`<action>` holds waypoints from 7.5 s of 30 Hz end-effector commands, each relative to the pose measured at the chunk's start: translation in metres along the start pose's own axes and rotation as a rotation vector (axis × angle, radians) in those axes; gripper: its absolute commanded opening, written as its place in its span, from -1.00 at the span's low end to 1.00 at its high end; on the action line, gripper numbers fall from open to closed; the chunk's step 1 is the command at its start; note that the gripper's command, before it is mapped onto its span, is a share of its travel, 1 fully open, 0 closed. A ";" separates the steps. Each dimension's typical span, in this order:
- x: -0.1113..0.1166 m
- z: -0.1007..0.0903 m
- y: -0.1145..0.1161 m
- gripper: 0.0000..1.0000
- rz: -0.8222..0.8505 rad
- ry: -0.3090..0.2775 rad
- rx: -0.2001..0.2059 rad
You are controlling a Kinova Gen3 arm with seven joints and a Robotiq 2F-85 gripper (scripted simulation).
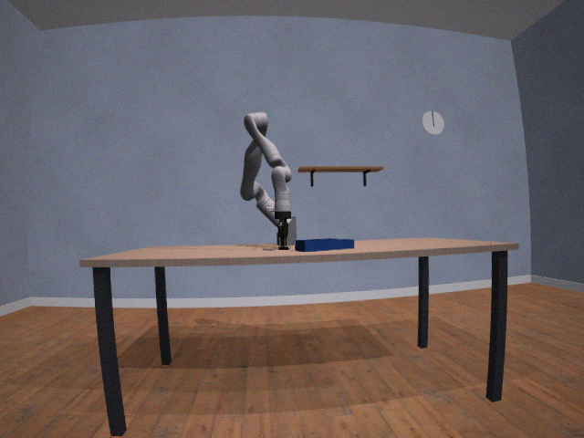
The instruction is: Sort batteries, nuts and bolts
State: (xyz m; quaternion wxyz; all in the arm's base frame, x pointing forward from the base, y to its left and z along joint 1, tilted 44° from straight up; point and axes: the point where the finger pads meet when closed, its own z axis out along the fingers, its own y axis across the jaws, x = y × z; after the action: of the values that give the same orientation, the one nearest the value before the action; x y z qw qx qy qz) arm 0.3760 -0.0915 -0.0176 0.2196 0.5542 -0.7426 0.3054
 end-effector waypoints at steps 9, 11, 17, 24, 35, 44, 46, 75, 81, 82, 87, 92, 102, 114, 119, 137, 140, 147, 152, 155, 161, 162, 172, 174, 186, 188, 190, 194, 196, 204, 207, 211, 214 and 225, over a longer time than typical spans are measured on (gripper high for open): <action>-0.001 0.008 -0.001 -0.43 0.000 -0.001 0.001; -0.001 0.011 -0.001 -0.43 0.000 -0.001 0.001; -0.001 0.012 -0.001 -0.43 0.000 -0.001 0.001; -0.001 0.012 -0.001 -0.43 0.000 -0.001 0.001; -0.001 0.012 -0.002 -0.82 0.000 -0.001 0.001; -0.001 0.012 -0.002 -0.82 0.000 -0.001 0.001; -0.001 0.012 -0.002 -0.82 0.000 -0.001 0.001; -0.002 -0.038 -0.001 -0.82 0.000 -0.001 0.001; -0.002 -0.048 -0.001 -0.82 0.000 -0.001 0.001; -0.002 -0.048 -0.001 -0.82 0.000 -0.001 0.001; -0.002 -0.048 -0.001 -0.82 0.000 -0.001 0.001; -0.002 -0.048 -0.001 -0.82 0.000 -0.001 0.001; -0.002 -0.055 -0.001 -0.82 0.000 -0.001 0.001; -0.061 -0.055 0.005 -0.82 0.000 -0.001 0.001; -0.091 -0.055 0.008 -0.82 0.000 -0.001 0.001; -0.183 -0.055 0.017 -0.82 -0.050 -0.001 0.001; -0.189 -0.055 0.018 -0.82 -0.100 -0.001 0.001; -0.231 -0.055 0.022 -0.82 -0.450 -0.001 0.001; -0.258 -0.056 0.025 -0.82 -0.625 -0.001 0.001; -0.259 -0.056 0.025 -0.82 -0.625 -0.001 0.001; -0.258 -0.056 0.025 -0.82 -0.625 -0.001 0.001; -0.258 -0.056 0.025 -0.82 -0.625 -0.001 0.001; -0.257 -0.056 0.025 -0.82 -0.625 -0.001 0.001; -0.257 -0.056 0.025 -0.82 -0.625 -0.001 0.001; -0.257 -0.038 0.025 -0.82 -0.625 -0.001 0.001; -0.257 -0.034 0.025 -0.82 -0.625 -0.001 0.001; -0.257 -0.034 0.025 -0.82 -0.625 -0.001 0.001; -0.257 -0.026 0.025 -0.82 -0.625 -0.001 0.001; -0.257 -0.022 0.025 -0.82 -0.625 -0.001 0.001; -0.256 -0.014 0.025 -0.82 -0.625 -0.001 0.001; -0.256 -0.014 0.025 -0.82 -0.625 -0.001 0.001; -0.256 -0.014 0.025 -0.82 -0.625 -0.001 0.001; -0.257 -0.014 0.025 -0.82 -0.625 -0.001 0.001; -0.257 -0.014 0.025 -0.43 -0.625 -0.001 0.001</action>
State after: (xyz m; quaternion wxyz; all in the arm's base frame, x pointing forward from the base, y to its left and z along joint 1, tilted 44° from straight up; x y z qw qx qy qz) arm 0.4258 0.0990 -0.1835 0.3032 0.7555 -0.5363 0.2230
